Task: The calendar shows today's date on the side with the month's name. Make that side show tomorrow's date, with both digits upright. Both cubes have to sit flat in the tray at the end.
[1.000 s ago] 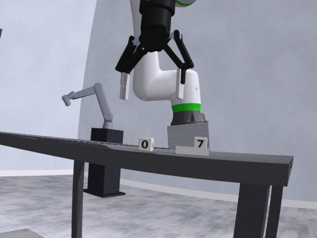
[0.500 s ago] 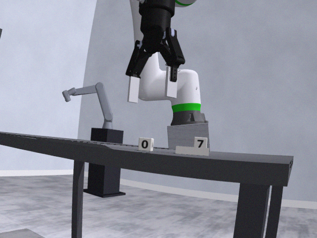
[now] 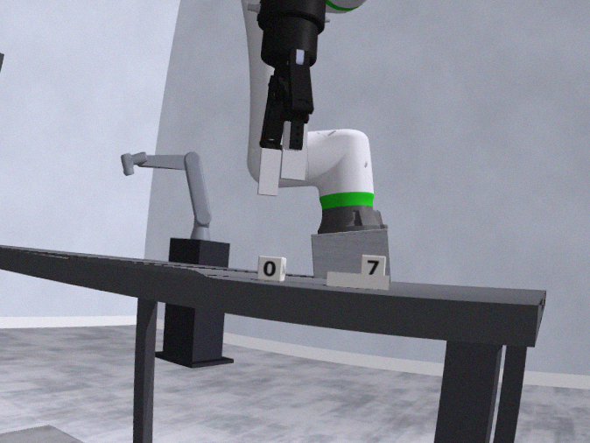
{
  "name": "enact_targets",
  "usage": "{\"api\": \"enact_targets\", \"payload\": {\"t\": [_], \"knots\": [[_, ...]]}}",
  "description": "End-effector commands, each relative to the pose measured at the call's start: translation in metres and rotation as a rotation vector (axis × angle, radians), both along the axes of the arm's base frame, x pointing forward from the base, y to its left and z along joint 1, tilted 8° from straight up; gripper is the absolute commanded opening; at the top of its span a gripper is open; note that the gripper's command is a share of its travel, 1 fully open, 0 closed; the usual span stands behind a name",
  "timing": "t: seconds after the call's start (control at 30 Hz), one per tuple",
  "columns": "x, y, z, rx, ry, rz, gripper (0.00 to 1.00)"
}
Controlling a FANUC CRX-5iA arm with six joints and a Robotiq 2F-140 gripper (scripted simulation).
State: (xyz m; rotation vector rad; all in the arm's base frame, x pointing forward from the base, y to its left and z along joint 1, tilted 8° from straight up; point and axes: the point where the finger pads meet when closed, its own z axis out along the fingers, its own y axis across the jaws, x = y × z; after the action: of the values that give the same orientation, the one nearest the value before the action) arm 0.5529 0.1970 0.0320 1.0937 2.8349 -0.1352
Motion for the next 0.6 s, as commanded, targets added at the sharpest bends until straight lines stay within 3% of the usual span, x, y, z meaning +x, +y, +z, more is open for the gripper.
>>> {"api": "enact_targets", "payload": {"t": [0.0,0.17,0.37,0.4,0.57], "knots": [[0.0002,0.0000,-0.0005,-0.001,-0.021,-0.114,1.00],[0.0003,-0.0002,-0.0017,0.011,-0.044,-0.298,1.00],[0.0004,-0.0003,-0.0021,0.016,-0.052,-0.366,1.00],[0.0004,-0.0003,-0.0021,0.016,-0.052,-0.366,0.35],[0.0004,-0.0003,-0.0021,0.016,-0.052,-0.366,0.35]]}}
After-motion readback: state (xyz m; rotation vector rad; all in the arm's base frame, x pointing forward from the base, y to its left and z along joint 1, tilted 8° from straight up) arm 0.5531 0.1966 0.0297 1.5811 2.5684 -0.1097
